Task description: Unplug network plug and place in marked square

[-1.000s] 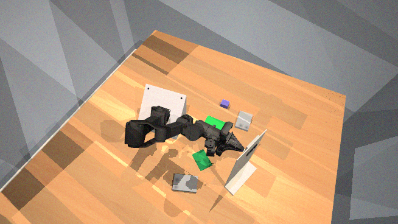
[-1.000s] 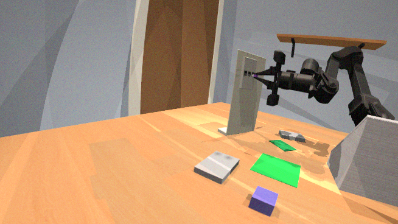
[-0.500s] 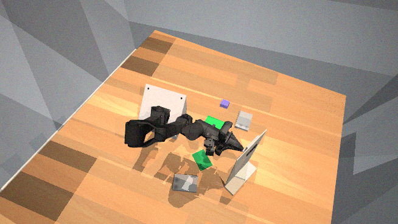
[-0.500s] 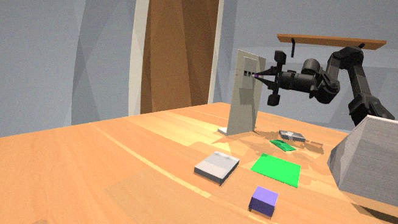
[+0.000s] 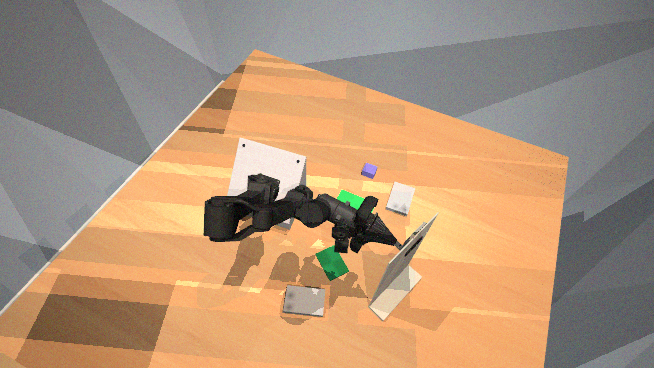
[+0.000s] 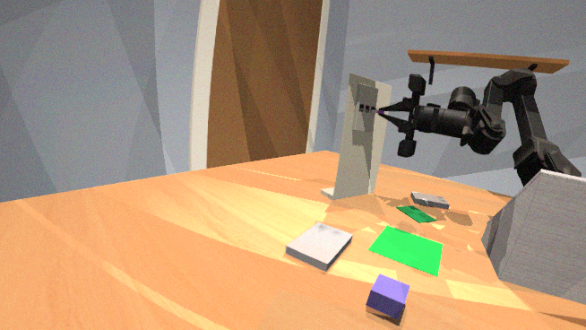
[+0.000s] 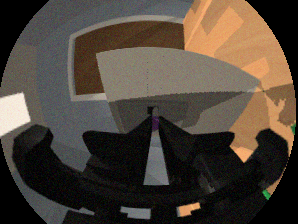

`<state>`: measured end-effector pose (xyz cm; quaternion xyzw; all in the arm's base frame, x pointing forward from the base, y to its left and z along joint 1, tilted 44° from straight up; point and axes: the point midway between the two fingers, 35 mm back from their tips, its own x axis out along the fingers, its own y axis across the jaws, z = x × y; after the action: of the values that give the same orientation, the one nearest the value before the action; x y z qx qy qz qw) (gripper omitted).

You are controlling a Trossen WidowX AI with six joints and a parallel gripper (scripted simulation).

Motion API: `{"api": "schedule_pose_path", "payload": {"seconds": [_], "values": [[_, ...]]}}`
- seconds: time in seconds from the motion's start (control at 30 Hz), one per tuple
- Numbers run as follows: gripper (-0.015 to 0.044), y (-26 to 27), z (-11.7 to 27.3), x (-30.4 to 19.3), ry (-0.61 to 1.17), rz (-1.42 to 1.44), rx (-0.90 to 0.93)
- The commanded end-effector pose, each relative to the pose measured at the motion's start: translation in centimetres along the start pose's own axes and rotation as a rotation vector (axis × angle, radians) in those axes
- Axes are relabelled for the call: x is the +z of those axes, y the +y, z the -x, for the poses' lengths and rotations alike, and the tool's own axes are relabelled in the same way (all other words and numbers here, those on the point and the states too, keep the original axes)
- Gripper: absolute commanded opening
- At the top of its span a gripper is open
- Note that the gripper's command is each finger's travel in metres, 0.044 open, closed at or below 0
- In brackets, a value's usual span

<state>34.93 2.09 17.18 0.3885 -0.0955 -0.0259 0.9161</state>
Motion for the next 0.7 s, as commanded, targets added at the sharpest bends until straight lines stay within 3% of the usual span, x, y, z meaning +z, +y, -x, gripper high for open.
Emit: {"api": "schedule_pose_path", "payload": {"seconds": [0.0,0.67], "values": [[0.0,-0.1,0.4,-0.1,0.002,0.001,-0.003],[0.0,-0.1,1.8,-0.5,0.011,0.001,-0.012]]}}
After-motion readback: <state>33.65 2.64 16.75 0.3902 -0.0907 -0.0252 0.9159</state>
